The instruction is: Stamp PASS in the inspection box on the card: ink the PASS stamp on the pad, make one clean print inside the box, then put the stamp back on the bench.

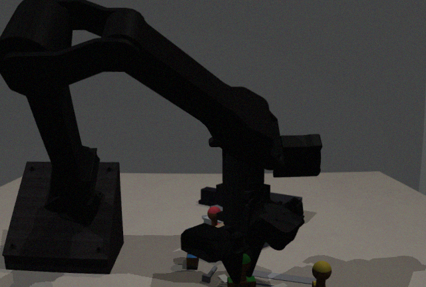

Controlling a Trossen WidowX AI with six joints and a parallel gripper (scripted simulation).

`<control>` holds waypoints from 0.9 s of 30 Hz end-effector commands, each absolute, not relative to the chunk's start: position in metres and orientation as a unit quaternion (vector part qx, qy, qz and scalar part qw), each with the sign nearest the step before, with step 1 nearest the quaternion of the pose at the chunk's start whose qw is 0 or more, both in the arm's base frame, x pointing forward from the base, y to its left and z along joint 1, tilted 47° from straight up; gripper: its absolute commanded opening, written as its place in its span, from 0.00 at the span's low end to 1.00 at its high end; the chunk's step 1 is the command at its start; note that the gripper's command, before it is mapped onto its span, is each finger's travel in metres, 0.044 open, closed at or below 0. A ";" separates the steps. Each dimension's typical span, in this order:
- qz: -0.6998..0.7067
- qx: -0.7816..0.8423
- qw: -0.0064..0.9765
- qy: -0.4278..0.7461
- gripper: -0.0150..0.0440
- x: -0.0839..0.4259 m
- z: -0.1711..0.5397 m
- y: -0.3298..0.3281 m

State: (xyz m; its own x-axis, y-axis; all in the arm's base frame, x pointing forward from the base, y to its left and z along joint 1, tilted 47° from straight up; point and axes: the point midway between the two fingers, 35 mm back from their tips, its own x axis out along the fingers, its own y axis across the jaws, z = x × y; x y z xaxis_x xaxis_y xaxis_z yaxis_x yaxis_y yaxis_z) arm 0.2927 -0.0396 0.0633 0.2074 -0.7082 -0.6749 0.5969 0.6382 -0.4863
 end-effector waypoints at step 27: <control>-0.423 -0.059 0.775 0.466 0.25 0.292 0.069 -0.035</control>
State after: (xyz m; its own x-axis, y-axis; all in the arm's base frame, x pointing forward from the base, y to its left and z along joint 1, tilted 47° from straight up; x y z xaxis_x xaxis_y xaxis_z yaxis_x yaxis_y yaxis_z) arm 0.2921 -0.0364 0.0667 0.2063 -0.7083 -0.6751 0.5985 0.6372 -0.4856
